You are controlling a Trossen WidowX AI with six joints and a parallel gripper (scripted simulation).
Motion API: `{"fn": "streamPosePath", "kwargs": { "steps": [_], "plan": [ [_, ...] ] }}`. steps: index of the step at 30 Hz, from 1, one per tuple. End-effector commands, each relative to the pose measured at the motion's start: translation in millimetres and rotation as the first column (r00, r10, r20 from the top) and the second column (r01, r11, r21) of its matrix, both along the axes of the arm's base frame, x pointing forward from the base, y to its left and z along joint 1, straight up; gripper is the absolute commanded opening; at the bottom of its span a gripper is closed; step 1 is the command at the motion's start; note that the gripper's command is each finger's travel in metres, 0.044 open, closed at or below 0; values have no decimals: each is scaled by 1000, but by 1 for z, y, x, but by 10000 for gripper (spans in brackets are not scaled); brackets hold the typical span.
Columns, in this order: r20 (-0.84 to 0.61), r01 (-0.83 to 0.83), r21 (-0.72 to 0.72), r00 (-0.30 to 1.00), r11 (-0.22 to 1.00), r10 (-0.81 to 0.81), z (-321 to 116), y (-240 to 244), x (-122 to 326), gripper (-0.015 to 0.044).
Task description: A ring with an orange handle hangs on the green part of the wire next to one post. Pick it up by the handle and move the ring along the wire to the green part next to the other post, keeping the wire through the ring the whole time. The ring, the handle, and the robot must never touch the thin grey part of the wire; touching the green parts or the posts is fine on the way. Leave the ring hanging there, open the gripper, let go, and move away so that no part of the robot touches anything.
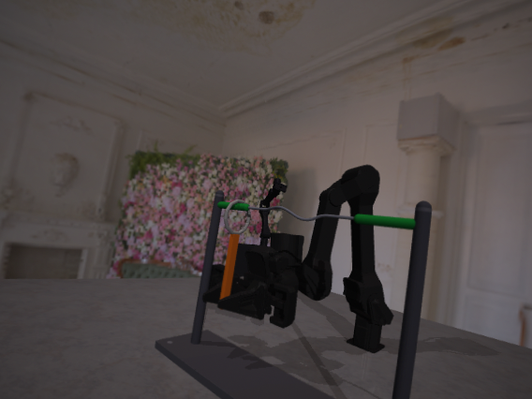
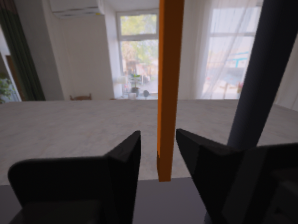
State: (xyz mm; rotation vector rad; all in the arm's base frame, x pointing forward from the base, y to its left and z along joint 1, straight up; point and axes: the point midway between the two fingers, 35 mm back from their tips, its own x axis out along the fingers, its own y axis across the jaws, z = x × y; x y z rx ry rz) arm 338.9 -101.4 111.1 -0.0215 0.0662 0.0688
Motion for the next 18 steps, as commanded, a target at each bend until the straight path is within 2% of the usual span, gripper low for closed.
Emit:
{"fn": "streamPosePath", "kwargs": {
  "steps": [1, 17, 18],
  "plan": [
    [-2, 5, 6, 1000, 1000, -5, -1, 0, 2, 160],
    [-2, 5, 6, 1000, 1000, -5, -1, 0, 2, 160],
    [-3, -1, 2, 1000, 1000, 1, -1, 1, 1, 134]
  ]
}}
